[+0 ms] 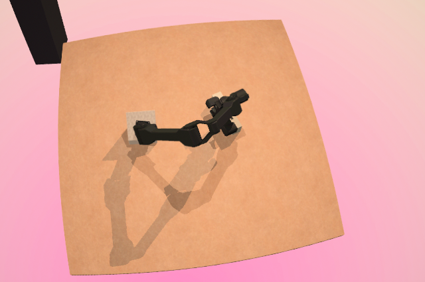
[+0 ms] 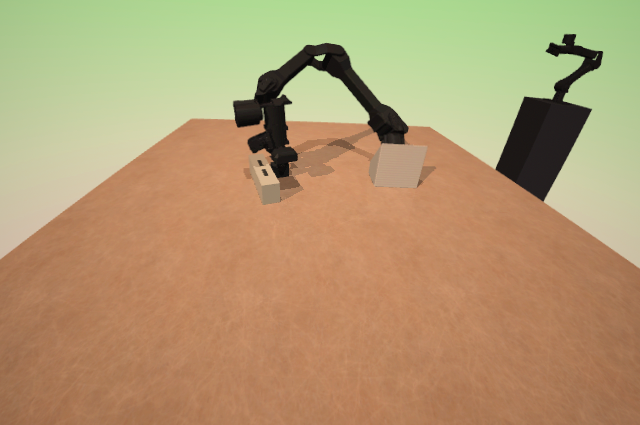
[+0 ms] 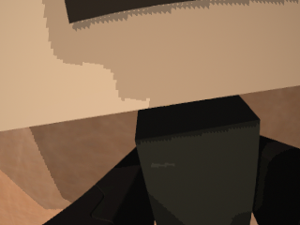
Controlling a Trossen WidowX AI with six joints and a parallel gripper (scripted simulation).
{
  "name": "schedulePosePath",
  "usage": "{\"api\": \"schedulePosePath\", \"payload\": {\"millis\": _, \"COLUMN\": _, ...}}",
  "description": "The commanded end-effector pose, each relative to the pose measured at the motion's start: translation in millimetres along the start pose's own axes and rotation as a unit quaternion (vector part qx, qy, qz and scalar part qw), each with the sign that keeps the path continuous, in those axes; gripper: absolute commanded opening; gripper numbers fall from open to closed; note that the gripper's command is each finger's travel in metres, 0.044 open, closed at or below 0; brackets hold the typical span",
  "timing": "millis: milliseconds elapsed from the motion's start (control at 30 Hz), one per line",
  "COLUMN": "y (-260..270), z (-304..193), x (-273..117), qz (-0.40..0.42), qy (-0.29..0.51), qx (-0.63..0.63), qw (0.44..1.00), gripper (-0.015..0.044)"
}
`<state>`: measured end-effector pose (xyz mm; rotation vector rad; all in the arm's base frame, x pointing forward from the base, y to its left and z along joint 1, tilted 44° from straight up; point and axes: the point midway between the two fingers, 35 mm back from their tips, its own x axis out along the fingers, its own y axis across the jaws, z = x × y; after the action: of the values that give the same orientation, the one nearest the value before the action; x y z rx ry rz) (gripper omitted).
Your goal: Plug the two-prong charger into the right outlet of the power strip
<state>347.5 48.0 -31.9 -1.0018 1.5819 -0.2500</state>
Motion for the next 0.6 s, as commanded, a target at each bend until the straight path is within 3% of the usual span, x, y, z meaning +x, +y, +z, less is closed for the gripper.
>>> {"api": "schedulePosePath", "payload": {"millis": 0, "y": -1.5, "z": 2.5, "x": -0.9, "qz": -0.002, "qy": -0.002, "qx": 0.002, "qw": 1.0, "gripper": 0.0}}
{"api": "schedulePosePath", "payload": {"millis": 567, "y": -1.7, "z": 5.9, "x": -1.7, "qz": -0.002, "qy": -0.002, "qx": 0.002, "qw": 1.0, "gripper": 0.0}}
